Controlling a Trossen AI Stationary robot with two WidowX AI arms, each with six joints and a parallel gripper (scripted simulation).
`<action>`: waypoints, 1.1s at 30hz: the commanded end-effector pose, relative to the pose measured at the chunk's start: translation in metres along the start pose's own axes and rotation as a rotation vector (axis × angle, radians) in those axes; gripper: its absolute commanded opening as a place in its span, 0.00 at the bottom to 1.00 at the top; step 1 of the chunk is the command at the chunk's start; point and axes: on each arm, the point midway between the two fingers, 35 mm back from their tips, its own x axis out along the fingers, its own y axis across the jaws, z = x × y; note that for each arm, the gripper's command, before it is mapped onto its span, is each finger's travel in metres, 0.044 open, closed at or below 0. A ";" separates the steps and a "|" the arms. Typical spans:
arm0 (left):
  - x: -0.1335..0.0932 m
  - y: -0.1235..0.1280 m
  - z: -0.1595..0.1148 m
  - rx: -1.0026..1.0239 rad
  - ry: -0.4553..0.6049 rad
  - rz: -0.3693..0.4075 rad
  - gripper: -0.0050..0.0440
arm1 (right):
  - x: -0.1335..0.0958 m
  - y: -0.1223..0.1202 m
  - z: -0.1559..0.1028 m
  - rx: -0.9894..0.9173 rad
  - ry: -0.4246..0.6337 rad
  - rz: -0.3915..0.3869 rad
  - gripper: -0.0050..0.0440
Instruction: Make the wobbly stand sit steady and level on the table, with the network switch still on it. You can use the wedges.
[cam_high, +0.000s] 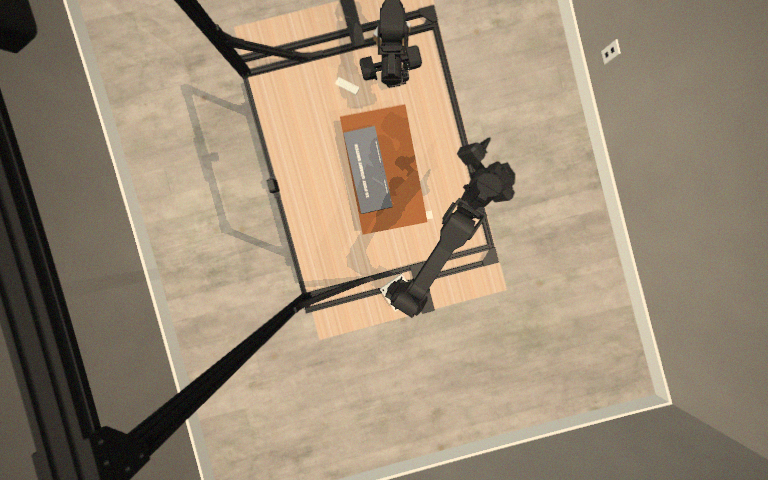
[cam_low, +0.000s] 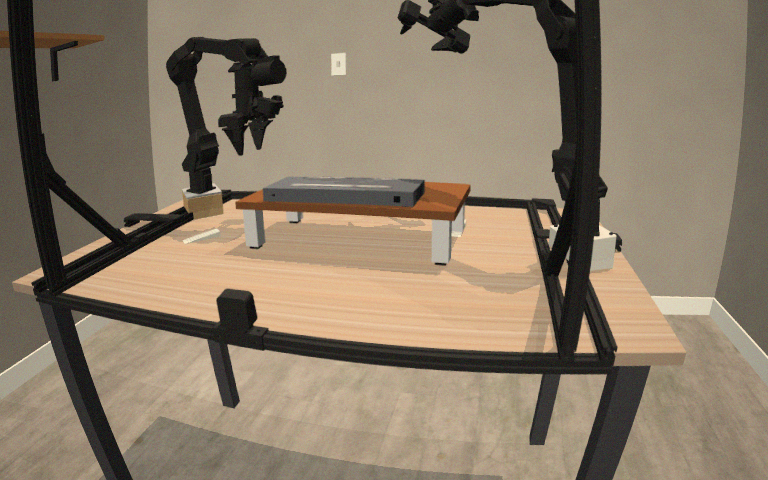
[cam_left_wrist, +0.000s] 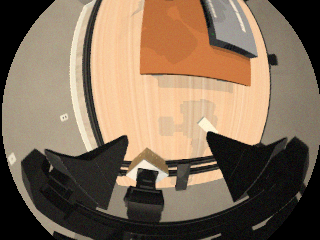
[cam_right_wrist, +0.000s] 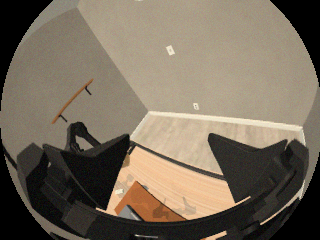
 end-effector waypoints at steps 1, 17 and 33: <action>0.000 0.000 0.000 0.000 0.000 0.000 1.00 | -0.022 0.023 0.037 -0.043 -0.141 0.078 1.00; 0.000 0.000 0.000 0.000 0.000 0.000 1.00 | -0.101 0.074 0.119 -0.152 -0.516 0.253 1.00; 0.000 0.000 0.000 0.000 0.000 0.000 1.00 | -0.206 0.111 0.177 -0.243 -0.891 0.385 1.00</action>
